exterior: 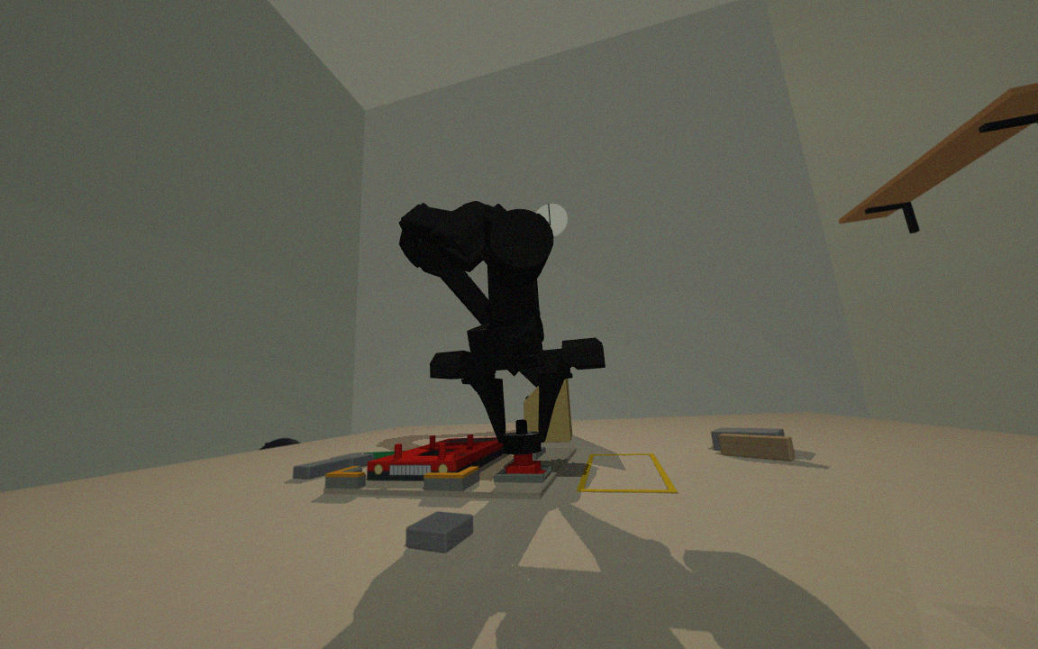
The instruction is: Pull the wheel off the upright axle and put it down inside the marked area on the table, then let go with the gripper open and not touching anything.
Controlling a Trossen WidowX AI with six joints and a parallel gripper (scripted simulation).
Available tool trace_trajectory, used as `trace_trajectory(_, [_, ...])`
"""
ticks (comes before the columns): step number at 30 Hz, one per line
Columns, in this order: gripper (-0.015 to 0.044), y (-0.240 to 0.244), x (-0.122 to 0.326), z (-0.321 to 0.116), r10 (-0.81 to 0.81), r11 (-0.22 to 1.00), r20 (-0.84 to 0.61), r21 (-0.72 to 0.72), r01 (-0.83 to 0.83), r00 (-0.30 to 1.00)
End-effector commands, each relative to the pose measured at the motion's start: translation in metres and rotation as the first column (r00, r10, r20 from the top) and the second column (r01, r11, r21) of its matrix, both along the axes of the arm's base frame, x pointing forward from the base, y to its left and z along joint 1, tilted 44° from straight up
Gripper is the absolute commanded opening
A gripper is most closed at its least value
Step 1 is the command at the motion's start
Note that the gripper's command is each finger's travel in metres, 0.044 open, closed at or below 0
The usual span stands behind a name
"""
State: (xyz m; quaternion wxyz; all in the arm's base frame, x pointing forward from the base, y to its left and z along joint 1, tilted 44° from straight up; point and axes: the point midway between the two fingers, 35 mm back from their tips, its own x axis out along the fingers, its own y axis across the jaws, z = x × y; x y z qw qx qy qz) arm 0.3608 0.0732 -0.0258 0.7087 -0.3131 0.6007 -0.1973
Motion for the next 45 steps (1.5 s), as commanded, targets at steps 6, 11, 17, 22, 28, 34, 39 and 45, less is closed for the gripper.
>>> trace_trajectory(6, [0.0000,0.002,0.000,0.002,-0.001,1.000,0.000,0.000,0.001,1.000])
trace_trajectory(11, [0.0000,0.003,-0.001,0.003,-0.001,1.000,0.000,0.000,0.001,1.000])
trace_trajectory(17, [0.0000,0.004,-0.001,0.004,0.000,1.000,0.000,0.000,0.000,1.000])
trace_trajectory(22, [0.0000,0.005,-0.001,0.006,0.000,1.000,0.000,0.000,0.000,1.000])
trace_trajectory(28, [0.0000,0.007,-0.002,0.007,0.001,1.000,0.000,0.000,-0.001,1.000])
trace_trajectory(34, [0.0000,0.008,-0.002,0.008,0.001,1.000,0.000,0.000,-0.001,1.000])
trace_trajectory(39, [0.0000,0.009,-0.002,0.009,0.001,1.000,0.000,0.000,-0.001,1.000])
trace_trajectory(45, [0.0000,0.010,-0.003,0.011,0.002,1.000,0.000,-0.001,-0.002,1.000])
